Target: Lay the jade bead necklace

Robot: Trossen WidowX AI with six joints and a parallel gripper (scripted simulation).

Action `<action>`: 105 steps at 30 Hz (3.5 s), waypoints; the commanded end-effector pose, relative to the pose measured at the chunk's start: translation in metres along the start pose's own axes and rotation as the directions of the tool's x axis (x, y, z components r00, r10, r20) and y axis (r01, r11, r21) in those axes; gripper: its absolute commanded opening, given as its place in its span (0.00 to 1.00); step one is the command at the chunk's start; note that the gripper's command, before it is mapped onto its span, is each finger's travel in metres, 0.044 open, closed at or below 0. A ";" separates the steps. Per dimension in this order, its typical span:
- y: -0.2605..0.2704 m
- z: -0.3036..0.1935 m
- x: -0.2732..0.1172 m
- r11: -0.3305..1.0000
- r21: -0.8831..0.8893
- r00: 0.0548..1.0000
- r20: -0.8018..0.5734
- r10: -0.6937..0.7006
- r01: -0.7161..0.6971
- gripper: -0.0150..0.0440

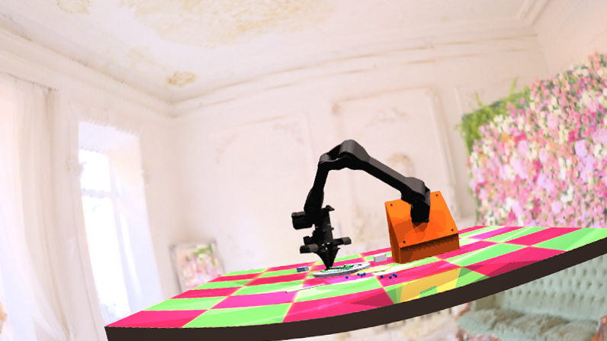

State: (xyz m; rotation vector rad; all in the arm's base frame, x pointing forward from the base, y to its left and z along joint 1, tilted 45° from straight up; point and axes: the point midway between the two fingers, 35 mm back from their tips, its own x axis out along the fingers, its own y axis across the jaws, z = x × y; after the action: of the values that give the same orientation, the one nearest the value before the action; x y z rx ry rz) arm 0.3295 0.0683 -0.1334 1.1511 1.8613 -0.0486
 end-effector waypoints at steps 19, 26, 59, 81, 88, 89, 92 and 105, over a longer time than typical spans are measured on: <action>-0.014 0.015 -0.006 1.000 0.007 1.000 -0.004 0.001 -0.001 0.25; -0.014 0.015 -0.001 1.000 0.007 1.000 -0.004 0.002 -0.002 0.25; -0.014 0.014 -0.006 1.000 0.007 1.000 -0.004 0.001 -0.001 1.00; -0.012 0.001 -0.038 0.991 0.130 1.000 -0.003 0.001 0.000 0.46; -0.012 0.000 -0.022 0.991 0.130 1.000 -0.004 0.001 -0.001 0.46; -0.010 0.003 -0.030 0.993 0.119 1.000 0.005 0.004 -0.004 0.46; -0.010 0.003 -0.029 0.993 0.120 1.000 0.005 0.004 -0.004 0.46; -0.011 0.001 -0.008 0.992 0.127 1.000 -0.001 0.002 -0.002 0.46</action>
State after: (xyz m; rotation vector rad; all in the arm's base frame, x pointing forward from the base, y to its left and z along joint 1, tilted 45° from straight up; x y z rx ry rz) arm 0.3287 0.0503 -0.1271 1.2302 1.8673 -0.1602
